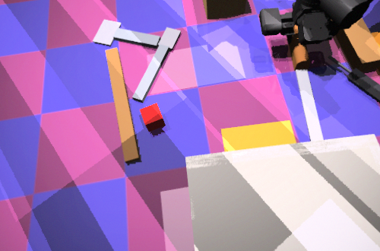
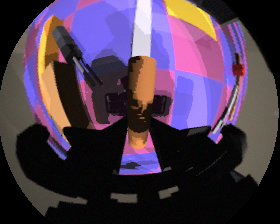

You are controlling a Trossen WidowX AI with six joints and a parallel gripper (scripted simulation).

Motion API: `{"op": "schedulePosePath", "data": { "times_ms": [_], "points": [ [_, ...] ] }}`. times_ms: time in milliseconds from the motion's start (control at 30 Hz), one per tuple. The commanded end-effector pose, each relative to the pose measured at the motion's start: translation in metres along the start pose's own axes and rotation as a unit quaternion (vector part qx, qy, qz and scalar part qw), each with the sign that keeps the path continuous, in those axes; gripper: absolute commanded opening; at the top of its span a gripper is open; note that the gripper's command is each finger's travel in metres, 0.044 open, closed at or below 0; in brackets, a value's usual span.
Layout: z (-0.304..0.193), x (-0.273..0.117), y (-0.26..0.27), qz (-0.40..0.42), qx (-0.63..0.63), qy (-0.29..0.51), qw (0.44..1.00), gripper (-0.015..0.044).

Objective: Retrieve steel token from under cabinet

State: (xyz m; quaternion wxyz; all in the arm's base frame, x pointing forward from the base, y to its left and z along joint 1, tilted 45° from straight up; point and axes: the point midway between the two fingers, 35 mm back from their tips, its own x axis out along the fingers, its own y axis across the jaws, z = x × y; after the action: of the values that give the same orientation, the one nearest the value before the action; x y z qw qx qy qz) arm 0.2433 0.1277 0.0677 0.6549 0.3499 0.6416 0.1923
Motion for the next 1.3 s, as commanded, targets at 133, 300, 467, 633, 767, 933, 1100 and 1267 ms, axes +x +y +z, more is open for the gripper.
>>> {"op": "schedulePosePath", "data": {
  "times_ms": [133,300,467,633,767,933,1100,1267],
  "points": [
    [0.001,0.0,0.0,0.0,0.0,0.0,1.0,0.0],
    [0.006,0.0,0.0,0.0,0.006,0.0,1.0,0.0],
    [0.012,0.0,0.0,0.0,0.011,0.0,1.0,0.0],
    [0.018,0.0,0.0,-0.001,0.015,0.0,1.0,0.0],
    [0.022,0.0,-0.001,-0.001,0.018,0.0,1.0,0.0],
    [0.028,0.0,-0.001,-0.001,0.02,0.0,1.0,0.0],
    [0.034,0.0,-0.001,-0.001,0.022,0.0,1.0,0.0],
    [0.04,0.0,-0.001,-0.001,0.023,0.0,1.0,0.0]
  ]
}}
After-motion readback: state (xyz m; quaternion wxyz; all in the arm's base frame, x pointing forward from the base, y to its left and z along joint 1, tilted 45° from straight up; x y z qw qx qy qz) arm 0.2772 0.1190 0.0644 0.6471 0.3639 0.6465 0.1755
